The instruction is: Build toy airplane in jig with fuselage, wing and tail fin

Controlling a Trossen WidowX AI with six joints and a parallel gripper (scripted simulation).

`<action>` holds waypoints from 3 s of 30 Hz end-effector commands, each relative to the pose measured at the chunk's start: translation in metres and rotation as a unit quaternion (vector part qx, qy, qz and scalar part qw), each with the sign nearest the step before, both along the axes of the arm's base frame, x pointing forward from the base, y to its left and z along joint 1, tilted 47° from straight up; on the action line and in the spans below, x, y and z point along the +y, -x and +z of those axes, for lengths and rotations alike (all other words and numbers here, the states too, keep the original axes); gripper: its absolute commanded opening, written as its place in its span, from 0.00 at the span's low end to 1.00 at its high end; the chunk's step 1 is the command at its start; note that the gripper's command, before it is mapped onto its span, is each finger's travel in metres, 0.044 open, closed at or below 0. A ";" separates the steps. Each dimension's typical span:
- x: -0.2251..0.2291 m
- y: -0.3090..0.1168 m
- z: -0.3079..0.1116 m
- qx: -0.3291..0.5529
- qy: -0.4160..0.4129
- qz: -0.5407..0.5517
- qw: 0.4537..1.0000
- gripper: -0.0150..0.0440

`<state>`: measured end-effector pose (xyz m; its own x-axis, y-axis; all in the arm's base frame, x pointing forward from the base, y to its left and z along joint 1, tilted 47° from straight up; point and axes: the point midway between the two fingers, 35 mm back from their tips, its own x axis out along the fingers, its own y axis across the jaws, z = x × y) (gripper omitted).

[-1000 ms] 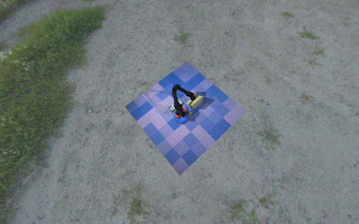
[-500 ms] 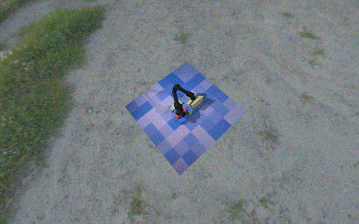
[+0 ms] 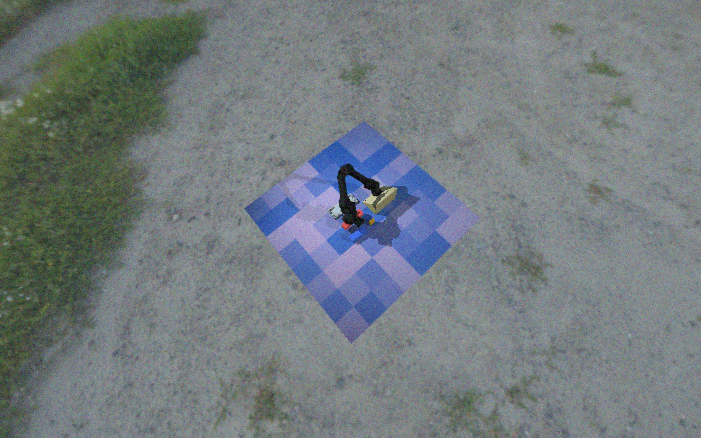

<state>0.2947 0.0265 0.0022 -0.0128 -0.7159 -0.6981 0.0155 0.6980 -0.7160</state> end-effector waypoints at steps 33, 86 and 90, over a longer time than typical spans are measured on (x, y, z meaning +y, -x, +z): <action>0.037 0.006 0.069 0.000 -0.001 -0.020 1.000 0.25; -0.092 0.049 0.119 -0.017 0.008 -0.038 0.999 0.52; -0.092 0.049 0.119 -0.017 0.008 -0.038 0.999 0.58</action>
<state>0.2462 -0.0650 0.1193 -0.0505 -0.7221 -0.6900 0.0911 0.6847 -0.7232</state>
